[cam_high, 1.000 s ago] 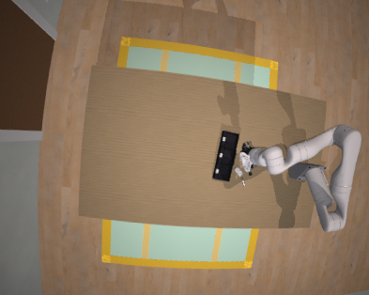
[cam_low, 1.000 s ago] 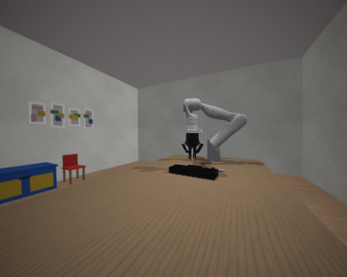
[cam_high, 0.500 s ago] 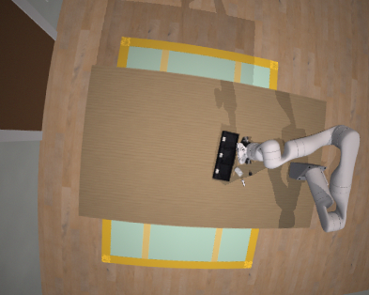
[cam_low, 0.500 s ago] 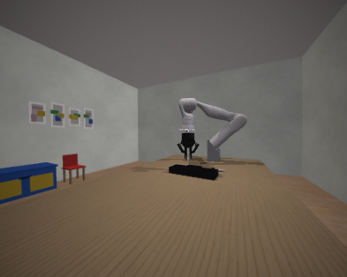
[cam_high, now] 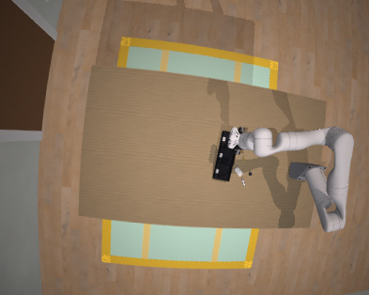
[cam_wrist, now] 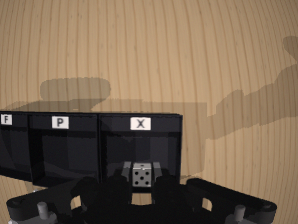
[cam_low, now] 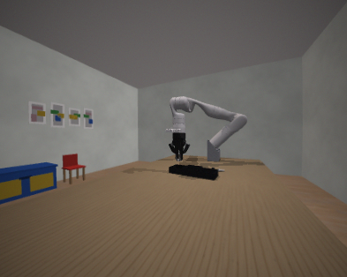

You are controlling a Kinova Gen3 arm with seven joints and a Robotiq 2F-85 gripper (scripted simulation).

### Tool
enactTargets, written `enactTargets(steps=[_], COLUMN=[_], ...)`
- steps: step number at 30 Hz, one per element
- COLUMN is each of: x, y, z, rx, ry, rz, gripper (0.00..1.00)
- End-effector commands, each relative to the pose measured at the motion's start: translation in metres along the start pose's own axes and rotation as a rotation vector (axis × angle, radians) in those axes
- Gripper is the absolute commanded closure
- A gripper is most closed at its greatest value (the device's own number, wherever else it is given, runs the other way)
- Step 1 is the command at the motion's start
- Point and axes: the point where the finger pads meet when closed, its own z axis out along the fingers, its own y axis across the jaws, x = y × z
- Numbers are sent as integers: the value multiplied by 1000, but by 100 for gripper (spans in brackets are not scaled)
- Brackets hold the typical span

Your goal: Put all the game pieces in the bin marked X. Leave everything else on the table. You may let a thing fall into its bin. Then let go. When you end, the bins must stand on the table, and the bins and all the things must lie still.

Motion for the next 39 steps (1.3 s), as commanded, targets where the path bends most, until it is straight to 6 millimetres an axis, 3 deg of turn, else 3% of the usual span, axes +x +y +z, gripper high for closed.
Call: enactTargets(steps=[1, 18, 39], x=[1, -1, -1], y=[-2, -2, -2], z=[1, 1, 37], rx=[-2, -2, -2], ry=[-3, -3, -3], rz=[-2, -2, -2], gripper=[89, 89, 89])
